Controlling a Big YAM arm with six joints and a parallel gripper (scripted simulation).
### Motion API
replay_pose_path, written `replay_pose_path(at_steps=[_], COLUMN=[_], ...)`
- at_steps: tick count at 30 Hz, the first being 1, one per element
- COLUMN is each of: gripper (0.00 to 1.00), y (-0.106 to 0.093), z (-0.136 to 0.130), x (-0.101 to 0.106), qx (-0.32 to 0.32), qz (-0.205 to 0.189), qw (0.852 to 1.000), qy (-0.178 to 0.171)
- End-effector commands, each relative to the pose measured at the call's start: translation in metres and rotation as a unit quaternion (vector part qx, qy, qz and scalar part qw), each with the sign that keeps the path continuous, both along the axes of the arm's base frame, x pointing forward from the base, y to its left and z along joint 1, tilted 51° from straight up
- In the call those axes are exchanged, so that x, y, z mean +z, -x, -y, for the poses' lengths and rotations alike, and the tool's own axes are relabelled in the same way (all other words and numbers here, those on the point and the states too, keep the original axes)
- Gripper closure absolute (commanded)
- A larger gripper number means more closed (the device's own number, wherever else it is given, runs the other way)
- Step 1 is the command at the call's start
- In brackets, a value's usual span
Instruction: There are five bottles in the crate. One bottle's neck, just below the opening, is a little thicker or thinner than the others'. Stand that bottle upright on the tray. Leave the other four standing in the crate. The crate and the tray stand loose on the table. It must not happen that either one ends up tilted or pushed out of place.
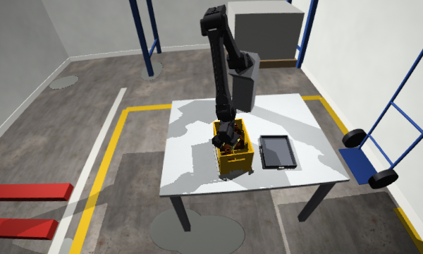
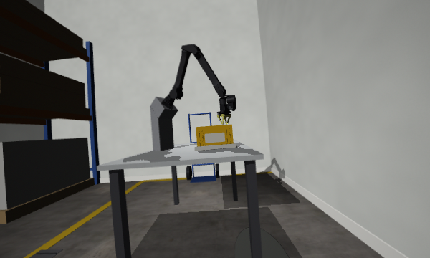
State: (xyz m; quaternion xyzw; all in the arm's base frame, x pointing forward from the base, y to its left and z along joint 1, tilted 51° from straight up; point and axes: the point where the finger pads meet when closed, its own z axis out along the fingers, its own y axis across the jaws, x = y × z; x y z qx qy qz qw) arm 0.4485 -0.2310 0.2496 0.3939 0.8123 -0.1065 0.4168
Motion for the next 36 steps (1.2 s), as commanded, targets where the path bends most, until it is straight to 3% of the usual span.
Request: replay_pose_path(at_steps=[1,22,36], gripper=[0.39,0.39,0.39], y=[-0.001,-0.015,-0.024], z=[0.007,0.017,0.025], x=[-0.005,0.001,-0.010], qx=[-0.002,-0.002,-0.002], qz=[-0.003,0.009,0.008], qw=[1.000,1.000,1.000], qy=[0.001,0.007,0.007])
